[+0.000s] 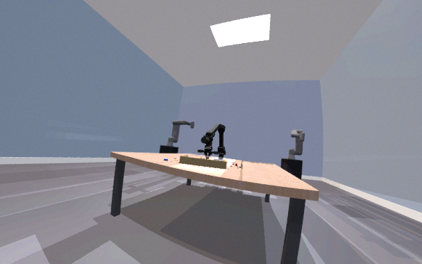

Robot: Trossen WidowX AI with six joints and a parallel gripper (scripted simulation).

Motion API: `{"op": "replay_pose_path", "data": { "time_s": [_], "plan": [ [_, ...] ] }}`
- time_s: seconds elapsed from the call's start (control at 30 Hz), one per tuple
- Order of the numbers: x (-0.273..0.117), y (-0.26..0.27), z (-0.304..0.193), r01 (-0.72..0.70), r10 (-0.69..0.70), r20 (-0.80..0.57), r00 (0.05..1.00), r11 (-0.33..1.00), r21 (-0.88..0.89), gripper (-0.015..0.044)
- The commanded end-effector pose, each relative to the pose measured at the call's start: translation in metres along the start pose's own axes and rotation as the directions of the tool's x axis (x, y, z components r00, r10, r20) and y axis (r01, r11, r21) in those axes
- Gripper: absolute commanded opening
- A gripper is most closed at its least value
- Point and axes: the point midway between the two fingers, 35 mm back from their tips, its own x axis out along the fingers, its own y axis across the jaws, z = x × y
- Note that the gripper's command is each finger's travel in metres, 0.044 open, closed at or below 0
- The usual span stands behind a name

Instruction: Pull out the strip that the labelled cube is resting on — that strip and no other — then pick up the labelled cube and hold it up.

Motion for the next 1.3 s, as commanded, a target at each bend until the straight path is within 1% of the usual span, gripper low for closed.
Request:
{"op": "replay_pose_path", "data": {
  "time_s": [0.0,1.27],
  "plan": [
    [0.004,0.0,-0.011,0.0,0.0,-0.019,1.0,1.0,0.0,0.0],
    [0.004,-0.002,-0.068,0.0,0.0,-0.024,1.0,1.0,0.0,0.0]
  ]
}}
